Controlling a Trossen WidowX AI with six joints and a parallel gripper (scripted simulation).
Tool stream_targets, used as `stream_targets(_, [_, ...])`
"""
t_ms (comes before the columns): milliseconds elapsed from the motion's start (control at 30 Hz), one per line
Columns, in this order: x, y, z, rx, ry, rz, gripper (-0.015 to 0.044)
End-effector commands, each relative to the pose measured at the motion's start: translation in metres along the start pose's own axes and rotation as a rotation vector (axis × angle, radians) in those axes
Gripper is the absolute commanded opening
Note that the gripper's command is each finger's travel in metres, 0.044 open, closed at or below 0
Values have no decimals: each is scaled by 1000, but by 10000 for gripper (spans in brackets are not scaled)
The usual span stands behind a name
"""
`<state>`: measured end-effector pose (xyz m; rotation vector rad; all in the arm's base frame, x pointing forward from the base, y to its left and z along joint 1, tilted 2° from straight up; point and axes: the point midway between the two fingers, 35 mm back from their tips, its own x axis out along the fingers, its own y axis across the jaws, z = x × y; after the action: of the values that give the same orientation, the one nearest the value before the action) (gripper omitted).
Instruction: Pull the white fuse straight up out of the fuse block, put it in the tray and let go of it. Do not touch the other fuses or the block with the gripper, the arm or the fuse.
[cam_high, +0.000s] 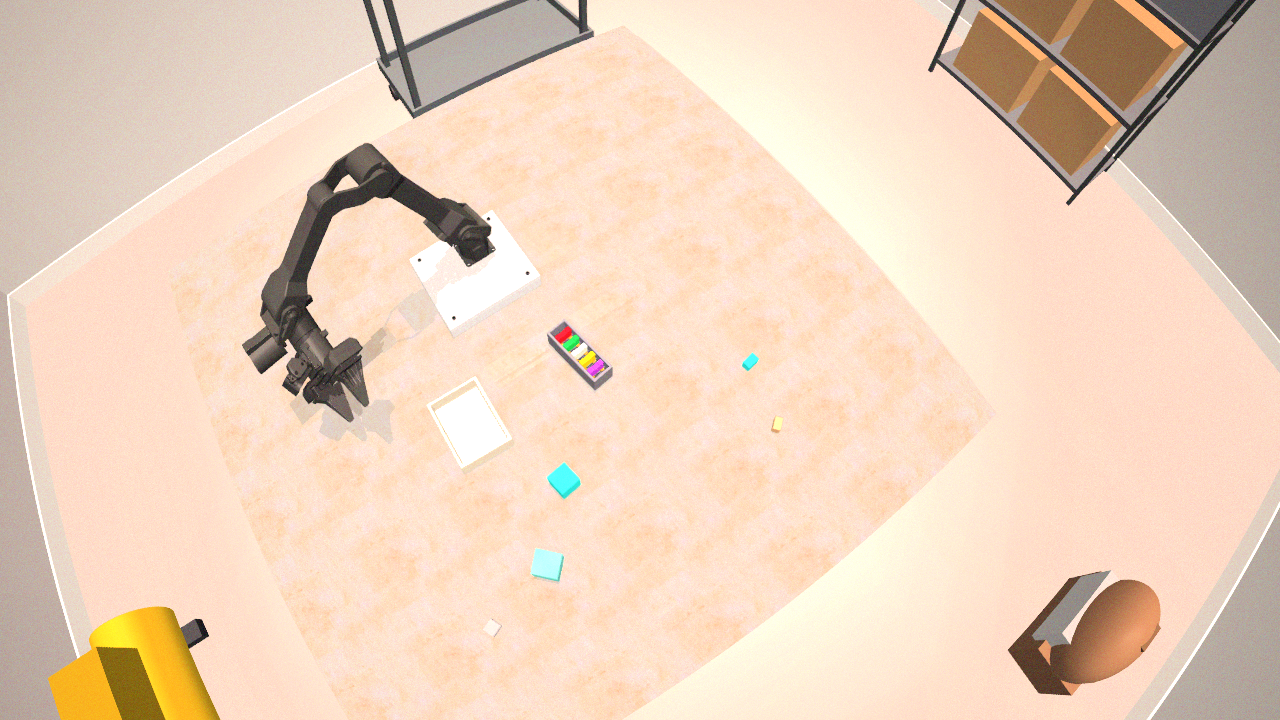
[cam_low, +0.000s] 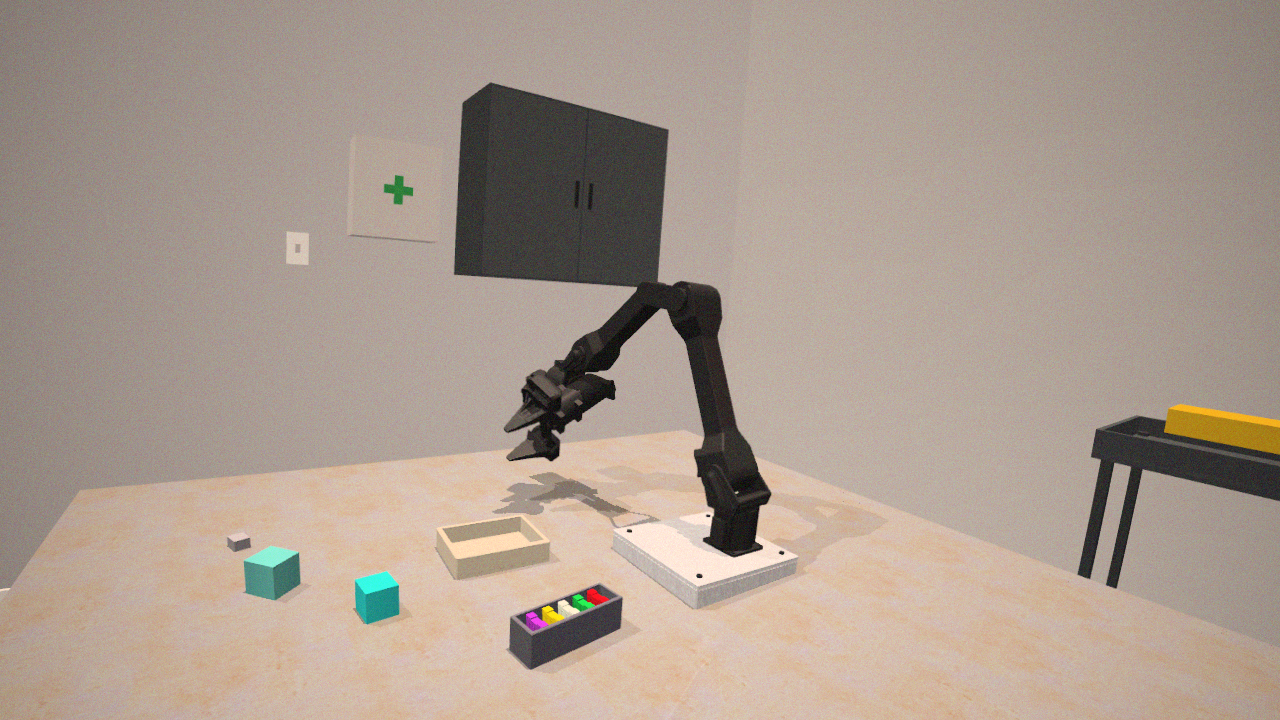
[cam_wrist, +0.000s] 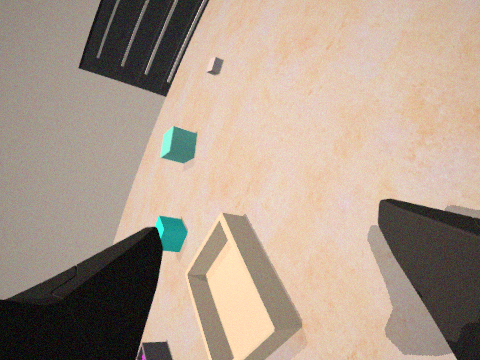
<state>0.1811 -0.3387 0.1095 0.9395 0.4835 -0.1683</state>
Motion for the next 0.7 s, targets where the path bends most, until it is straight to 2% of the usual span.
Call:
stream_targets(0, [1,1,0,2,4,0,374])
stream_targets(233, [53,37,-22,73,181,-26,190])
stream_targets(367, [86,62,-44,187,316,-92,85])
stream_targets(533, [127,105,-89,339,496,-264,74])
stream_targets(667, [148,138,-129,422,581,-429,74])
